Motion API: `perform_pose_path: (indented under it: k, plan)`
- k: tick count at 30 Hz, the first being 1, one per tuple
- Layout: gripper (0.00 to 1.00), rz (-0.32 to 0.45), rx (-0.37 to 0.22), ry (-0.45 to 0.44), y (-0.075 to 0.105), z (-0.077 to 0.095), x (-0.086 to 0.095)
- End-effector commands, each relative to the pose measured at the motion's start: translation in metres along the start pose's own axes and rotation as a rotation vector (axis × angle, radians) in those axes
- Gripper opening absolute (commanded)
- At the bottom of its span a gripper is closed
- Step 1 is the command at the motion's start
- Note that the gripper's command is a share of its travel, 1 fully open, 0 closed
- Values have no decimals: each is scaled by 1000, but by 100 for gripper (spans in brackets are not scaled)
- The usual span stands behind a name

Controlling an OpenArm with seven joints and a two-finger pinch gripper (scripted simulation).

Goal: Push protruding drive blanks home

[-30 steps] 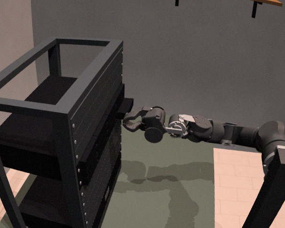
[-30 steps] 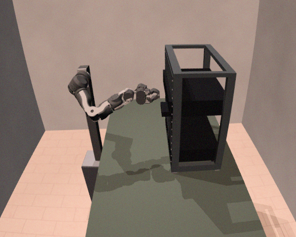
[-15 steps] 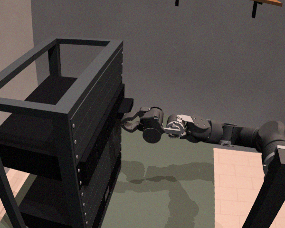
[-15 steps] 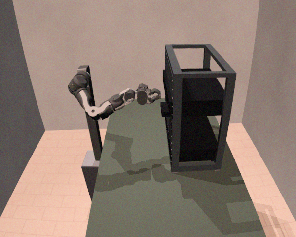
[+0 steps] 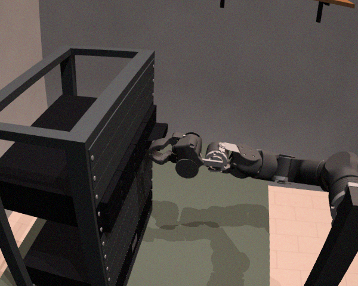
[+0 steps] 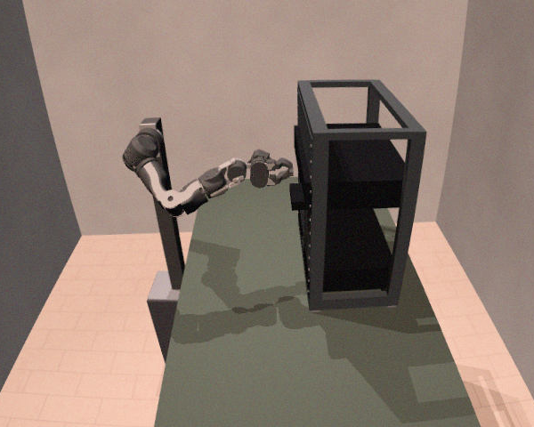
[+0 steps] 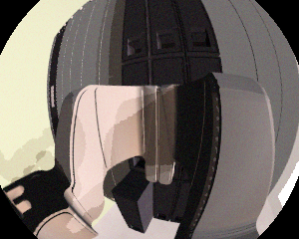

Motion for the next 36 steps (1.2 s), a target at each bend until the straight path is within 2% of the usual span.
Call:
perform_pose_path:
  k: [1, 7, 36]
  plan:
    - [0, 11, 4, 4, 0, -1, 3]
    - [0, 11, 5, 3, -9, -1, 1]
    - [0, 12, 5, 4, -13, -1, 4]
Point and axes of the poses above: the point where the finger pads meet when closed, its own y axis back along the fingers, its own x axis across the jaws, z = x × y, the point moved 7 cm from there along y, back along the fingers, and after that the axes turned 1 degree about -y, right-handed, at the moved point
